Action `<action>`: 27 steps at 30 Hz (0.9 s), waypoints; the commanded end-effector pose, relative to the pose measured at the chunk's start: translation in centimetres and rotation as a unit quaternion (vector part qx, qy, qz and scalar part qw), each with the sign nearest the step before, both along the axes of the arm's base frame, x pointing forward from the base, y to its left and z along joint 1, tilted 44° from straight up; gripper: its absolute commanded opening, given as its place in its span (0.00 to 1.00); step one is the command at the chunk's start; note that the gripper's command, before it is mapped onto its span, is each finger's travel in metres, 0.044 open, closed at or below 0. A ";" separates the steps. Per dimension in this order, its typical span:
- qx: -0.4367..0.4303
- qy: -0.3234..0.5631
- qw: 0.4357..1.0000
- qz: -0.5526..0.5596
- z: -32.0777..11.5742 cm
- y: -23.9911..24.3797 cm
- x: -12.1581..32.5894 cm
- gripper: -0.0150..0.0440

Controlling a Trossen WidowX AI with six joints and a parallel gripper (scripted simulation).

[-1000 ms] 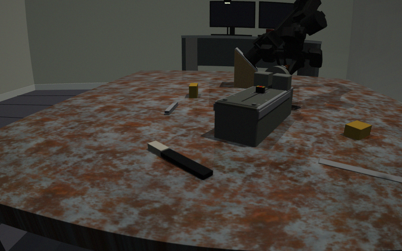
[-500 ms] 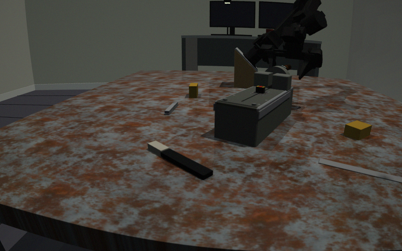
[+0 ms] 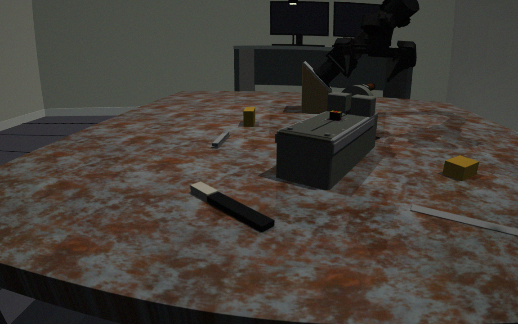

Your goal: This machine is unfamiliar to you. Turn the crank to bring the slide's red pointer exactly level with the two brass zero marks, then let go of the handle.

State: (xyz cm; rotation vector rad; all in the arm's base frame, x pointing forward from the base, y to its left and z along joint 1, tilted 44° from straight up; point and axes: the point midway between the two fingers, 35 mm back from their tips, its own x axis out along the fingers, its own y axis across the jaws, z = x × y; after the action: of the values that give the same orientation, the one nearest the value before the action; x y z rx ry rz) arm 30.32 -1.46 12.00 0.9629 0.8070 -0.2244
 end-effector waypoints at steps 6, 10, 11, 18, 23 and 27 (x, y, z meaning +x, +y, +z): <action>-0.002 0.001 1.000 0.002 2.6 -2.5 -0.3 1.00; -0.001 0.002 1.000 0.000 3.8 -3.7 -0.6 1.00; -0.001 0.001 1.000 0.002 3.8 -3.7 -0.6 1.00; -0.008 -0.016 0.998 0.059 3.3 -4.9 1.7 1.00; -0.013 -0.035 0.994 0.102 2.7 -6.0 3.4 1.00; -0.018 -0.054 0.989 0.134 2.1 -7.1 4.6 1.00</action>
State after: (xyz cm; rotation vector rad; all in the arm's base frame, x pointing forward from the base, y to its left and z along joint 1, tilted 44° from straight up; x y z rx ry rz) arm 34.14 -7.82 14.22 0.8393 0.8322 0.0066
